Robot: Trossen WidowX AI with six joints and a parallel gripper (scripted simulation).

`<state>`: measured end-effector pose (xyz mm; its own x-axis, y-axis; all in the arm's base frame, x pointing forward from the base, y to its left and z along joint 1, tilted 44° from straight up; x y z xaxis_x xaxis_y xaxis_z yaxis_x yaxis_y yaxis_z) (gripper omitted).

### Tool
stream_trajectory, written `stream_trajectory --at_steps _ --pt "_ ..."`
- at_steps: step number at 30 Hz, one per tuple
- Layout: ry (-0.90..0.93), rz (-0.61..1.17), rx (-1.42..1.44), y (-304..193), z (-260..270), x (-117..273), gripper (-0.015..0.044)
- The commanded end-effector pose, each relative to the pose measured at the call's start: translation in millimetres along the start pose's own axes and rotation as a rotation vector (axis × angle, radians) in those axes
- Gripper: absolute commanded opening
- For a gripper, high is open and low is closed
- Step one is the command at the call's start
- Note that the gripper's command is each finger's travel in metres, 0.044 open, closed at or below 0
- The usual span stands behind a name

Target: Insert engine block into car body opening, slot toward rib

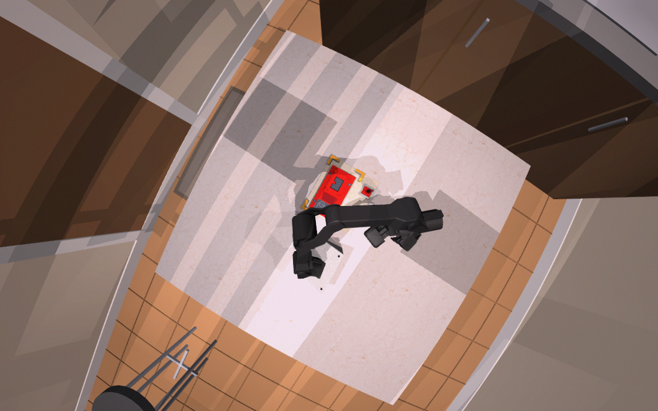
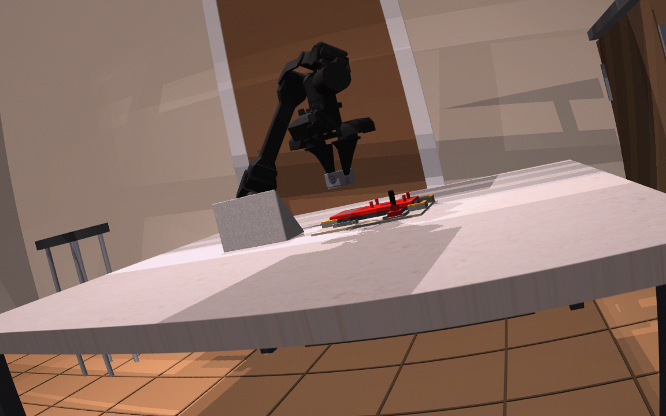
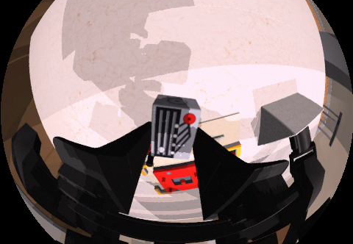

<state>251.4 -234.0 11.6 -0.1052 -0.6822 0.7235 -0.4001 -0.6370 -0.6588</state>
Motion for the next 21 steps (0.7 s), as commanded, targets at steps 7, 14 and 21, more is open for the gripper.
stream_trajectory --at_steps 7,14,21 --pt "0.011 -0.008 0.008 -2 -4 28 0.0000" --pt "0.012 -0.016 0.123 -16 0 24 0.0000" --pt "0.013 -0.027 0.302 -38 4 18 0.0000"
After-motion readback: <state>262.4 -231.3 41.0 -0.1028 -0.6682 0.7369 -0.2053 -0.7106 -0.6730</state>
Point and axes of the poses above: the point midway between the two fingers, 35 mm back from their tips, its own x axis back along the fingers, its own z axis across the jaws, y = z × x, the point moved 5 cm from there along x, back along the fingers, and after that the axes turned 6 degrees about x, right-handed, at the moved point
